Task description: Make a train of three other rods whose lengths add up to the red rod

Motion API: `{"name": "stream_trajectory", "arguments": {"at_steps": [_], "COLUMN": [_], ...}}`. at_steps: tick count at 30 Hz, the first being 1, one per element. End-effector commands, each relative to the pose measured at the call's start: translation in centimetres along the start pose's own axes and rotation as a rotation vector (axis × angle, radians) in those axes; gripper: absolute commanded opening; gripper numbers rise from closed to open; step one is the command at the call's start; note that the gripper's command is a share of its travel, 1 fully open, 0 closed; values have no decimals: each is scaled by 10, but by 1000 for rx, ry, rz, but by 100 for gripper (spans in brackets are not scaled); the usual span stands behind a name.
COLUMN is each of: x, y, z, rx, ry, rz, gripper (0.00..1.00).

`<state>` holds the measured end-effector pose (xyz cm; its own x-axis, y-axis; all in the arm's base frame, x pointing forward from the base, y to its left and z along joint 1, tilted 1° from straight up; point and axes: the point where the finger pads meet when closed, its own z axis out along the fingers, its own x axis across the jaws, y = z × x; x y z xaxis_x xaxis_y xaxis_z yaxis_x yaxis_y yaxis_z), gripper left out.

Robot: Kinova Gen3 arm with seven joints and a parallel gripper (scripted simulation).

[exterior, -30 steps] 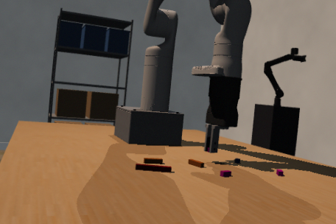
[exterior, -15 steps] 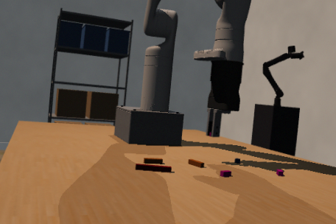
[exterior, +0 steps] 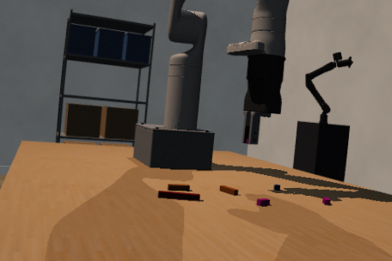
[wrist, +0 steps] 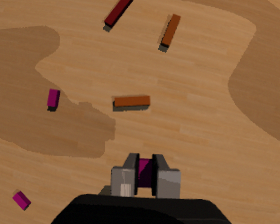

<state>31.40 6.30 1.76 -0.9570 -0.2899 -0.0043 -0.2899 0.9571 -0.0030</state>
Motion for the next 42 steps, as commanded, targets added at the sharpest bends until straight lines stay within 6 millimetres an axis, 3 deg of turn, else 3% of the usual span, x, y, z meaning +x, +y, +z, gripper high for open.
{"name": "stream_trajectory", "arguments": {"at_steps": [1, 17, 19, 23, 42], "x": [-3, -3, -9, -26, -28], "y": [-3, -3, 7, 47, 51], "z": [-5, -7, -7, -7, -6], "rx": [4, 4, 4, 5, 5], "ry": [-9, -9, -9, -9, -9], "rz": [7, 4, -60, -287, -311], "gripper": [24, 24, 24, 24, 24]}}
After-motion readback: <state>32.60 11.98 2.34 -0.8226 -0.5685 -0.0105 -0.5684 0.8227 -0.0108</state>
